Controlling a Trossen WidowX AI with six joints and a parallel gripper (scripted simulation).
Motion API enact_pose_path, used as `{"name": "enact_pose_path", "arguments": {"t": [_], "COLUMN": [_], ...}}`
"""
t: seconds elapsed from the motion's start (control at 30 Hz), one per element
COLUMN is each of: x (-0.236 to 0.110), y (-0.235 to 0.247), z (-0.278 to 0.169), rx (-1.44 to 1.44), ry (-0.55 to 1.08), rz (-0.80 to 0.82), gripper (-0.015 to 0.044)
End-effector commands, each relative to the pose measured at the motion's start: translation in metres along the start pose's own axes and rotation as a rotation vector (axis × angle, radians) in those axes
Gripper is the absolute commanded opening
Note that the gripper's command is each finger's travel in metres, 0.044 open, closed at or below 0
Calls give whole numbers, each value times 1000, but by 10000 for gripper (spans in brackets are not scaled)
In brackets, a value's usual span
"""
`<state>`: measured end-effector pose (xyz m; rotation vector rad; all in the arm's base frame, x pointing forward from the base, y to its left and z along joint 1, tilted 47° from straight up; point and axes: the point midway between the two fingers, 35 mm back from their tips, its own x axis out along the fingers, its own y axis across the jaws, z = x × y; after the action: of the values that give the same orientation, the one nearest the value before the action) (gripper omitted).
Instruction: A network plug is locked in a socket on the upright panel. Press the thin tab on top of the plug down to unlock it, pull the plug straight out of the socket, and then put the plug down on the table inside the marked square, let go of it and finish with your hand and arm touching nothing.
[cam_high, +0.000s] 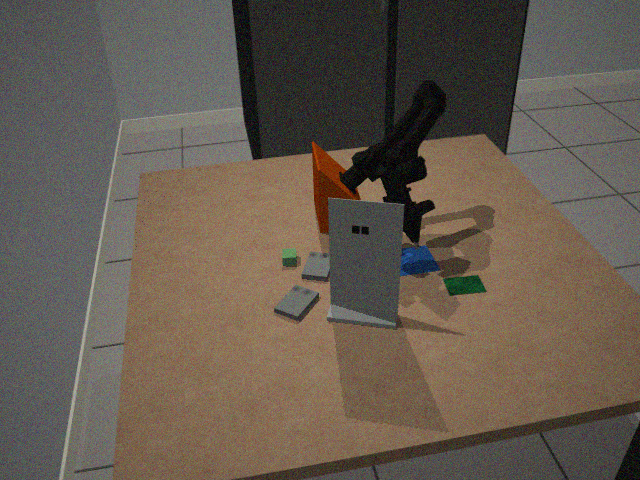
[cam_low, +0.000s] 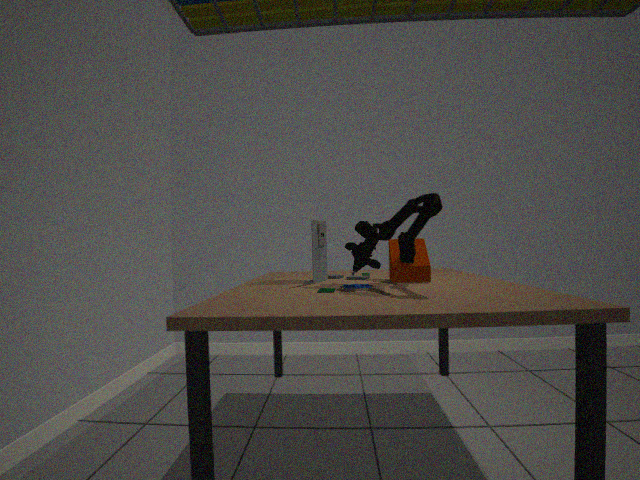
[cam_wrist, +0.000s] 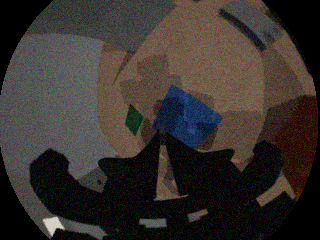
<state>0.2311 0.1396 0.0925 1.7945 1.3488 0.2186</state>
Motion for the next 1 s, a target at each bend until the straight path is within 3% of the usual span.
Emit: {"name": "enact_pose_path", "arguments": {"t": [0.0,0.97], "x": [4,26], "y": [-6,-22], "z": [1,1], "rx": [12,13], "ry": [-2,-1], "rz": [-8,-7], "gripper": [0,0]}}
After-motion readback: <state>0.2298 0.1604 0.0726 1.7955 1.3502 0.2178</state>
